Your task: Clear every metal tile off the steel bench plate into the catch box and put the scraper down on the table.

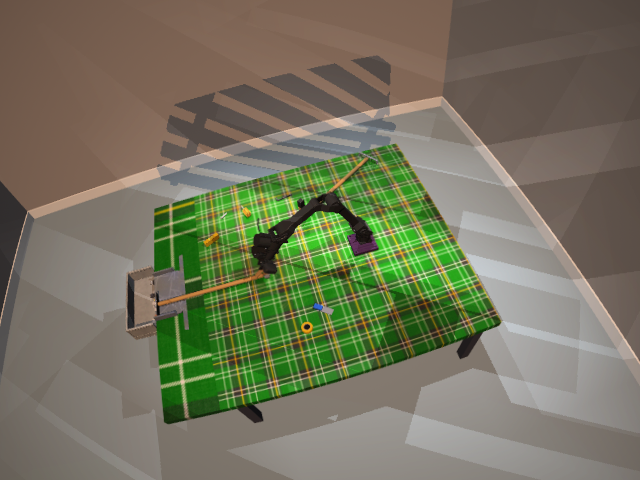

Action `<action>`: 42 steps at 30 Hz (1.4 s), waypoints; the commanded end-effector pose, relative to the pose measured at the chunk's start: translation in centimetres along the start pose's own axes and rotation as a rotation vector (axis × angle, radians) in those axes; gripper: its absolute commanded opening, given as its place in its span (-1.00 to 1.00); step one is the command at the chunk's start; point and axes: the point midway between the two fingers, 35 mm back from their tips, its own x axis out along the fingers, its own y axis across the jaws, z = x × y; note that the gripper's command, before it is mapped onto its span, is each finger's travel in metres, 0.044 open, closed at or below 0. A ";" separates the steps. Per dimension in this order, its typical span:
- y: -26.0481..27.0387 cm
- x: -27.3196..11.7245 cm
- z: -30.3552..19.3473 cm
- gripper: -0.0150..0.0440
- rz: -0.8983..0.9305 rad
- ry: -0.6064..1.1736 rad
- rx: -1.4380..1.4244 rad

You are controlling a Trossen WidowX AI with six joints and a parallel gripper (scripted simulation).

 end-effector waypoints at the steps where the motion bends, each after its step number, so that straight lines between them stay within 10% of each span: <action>1: 0.0 0.3 1.0 -0.49 0.004 -0.013 -0.005; 42: -0.2 -0.2 0.6 -0.49 0.002 -0.008 -0.003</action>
